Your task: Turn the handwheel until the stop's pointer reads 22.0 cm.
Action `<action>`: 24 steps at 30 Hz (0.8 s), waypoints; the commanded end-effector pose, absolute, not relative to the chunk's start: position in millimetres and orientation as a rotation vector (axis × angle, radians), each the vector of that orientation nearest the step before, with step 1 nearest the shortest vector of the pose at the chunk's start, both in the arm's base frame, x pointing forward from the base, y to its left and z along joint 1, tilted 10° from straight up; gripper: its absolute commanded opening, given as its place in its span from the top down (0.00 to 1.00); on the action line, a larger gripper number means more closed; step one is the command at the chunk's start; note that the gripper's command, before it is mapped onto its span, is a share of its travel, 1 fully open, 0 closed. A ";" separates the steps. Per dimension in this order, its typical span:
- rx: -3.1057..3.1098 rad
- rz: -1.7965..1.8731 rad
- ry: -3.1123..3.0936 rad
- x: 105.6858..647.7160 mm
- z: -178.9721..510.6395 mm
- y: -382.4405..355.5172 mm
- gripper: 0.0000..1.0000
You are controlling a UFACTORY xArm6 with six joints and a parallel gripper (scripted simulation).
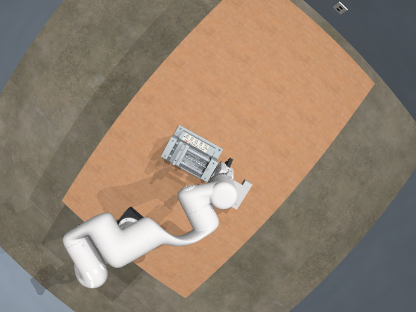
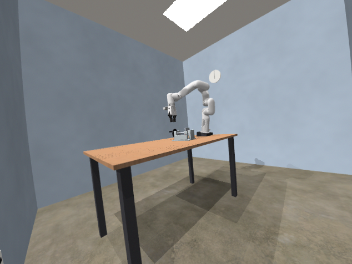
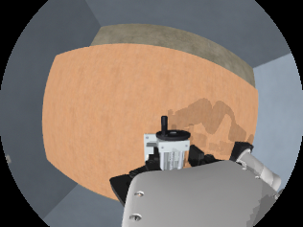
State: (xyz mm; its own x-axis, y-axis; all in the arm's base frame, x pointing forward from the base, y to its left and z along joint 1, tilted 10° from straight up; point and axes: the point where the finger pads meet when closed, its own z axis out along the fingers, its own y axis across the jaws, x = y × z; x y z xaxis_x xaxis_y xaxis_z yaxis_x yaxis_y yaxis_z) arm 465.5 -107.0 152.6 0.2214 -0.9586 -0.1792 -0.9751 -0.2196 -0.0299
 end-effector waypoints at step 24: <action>-2.345 0.171 1.869 428.9 167.9 65.5 0.43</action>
